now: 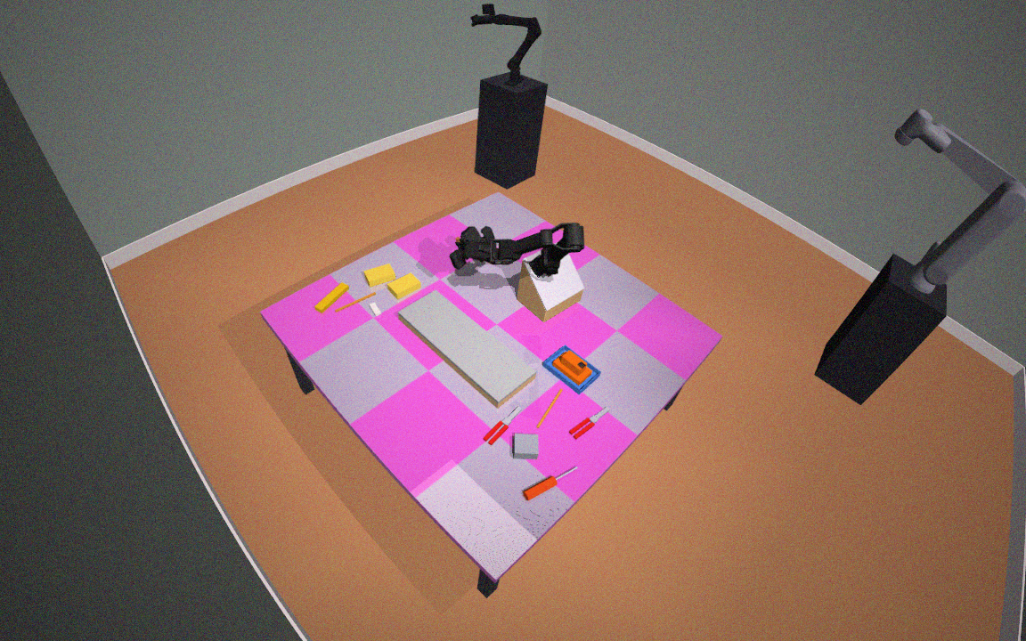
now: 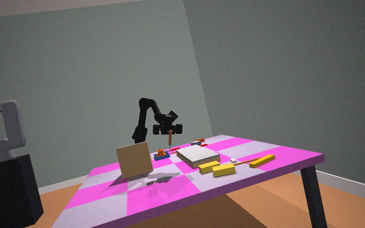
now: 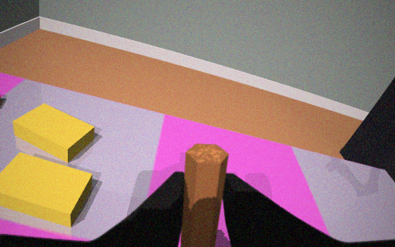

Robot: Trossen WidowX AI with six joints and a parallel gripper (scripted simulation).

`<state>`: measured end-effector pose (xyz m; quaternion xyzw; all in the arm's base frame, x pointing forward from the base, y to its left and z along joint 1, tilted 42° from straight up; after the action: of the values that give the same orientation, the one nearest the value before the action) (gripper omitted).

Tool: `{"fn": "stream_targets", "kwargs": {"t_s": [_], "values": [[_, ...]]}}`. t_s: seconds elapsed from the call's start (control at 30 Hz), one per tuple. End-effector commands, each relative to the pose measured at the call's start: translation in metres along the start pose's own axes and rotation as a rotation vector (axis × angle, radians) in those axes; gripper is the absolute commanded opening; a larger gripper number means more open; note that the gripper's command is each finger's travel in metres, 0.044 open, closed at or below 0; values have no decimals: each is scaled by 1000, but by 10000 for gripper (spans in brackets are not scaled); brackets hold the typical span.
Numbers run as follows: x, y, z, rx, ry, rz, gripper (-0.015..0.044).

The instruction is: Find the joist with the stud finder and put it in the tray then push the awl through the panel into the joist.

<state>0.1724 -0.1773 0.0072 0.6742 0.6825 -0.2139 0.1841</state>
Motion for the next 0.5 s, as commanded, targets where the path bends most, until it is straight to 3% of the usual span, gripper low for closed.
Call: {"fn": "stream_targets", "kwargs": {"t_s": [0.0,0.47], "values": [[-1,20,-6,1,-8,19,0],[10,88,-41,-1,-26,60,0]]}}
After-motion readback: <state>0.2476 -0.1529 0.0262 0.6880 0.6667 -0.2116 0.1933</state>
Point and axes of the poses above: the point midway between the two fingers, 35 mm back from their tips, its own z axis out along the fingers, its own y axis across the jaws, x = y × z, the point moved 9 cm from there along -z, back along the fingers, and after that the axes turned 3 degrees about z, right-handed, at the moved point
